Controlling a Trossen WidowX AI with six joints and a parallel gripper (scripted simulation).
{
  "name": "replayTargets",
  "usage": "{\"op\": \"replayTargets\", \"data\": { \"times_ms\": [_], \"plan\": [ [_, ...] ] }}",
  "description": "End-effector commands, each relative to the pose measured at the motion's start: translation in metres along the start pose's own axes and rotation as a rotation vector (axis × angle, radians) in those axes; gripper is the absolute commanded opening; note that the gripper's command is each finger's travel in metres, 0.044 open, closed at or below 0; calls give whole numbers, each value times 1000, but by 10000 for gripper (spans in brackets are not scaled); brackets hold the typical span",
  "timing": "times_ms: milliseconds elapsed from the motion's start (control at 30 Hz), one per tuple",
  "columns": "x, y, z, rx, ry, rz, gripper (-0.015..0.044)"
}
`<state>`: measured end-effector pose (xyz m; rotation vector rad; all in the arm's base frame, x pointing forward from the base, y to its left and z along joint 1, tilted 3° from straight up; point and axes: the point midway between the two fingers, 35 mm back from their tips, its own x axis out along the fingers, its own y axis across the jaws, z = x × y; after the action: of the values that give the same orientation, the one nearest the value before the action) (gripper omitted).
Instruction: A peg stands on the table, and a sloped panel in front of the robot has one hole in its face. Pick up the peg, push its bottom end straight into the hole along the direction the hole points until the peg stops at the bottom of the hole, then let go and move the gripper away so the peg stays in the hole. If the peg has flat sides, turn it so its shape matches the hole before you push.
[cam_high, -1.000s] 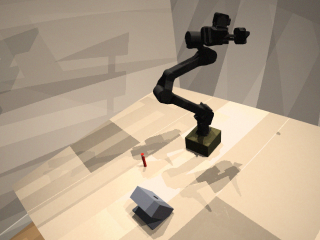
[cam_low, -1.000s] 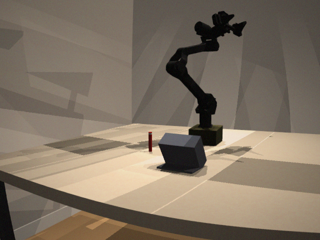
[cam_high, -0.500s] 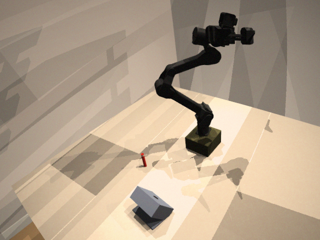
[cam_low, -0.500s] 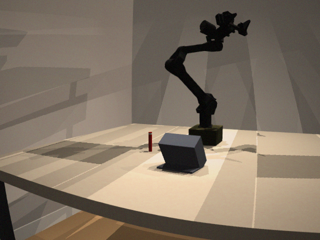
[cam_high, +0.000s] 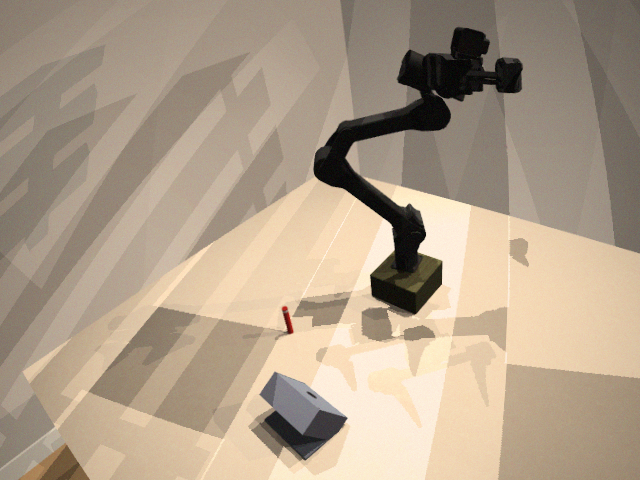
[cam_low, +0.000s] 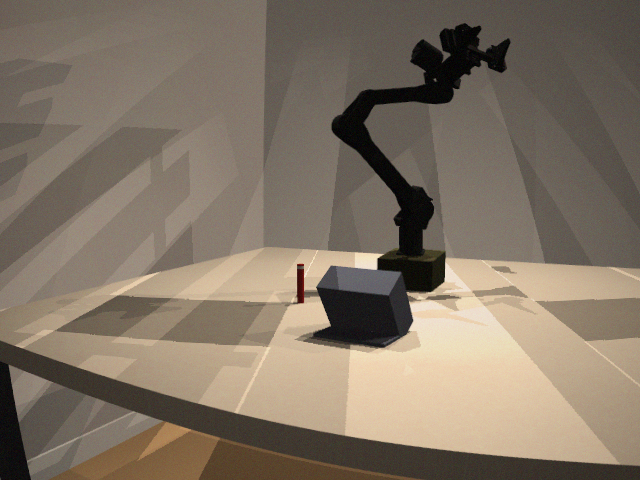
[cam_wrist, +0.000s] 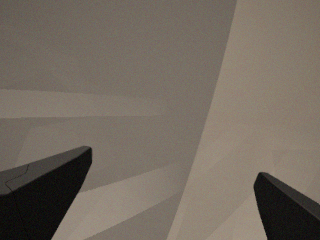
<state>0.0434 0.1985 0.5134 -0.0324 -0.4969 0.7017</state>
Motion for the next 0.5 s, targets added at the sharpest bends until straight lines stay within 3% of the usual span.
{"op": "replayTargets", "data": {
  "times_ms": [0,467],
  "plan": [
    [7,2,-2,3,-4,-17,440],
    [26,-2,-16,-93,-6,-78,440]
  ]
}}
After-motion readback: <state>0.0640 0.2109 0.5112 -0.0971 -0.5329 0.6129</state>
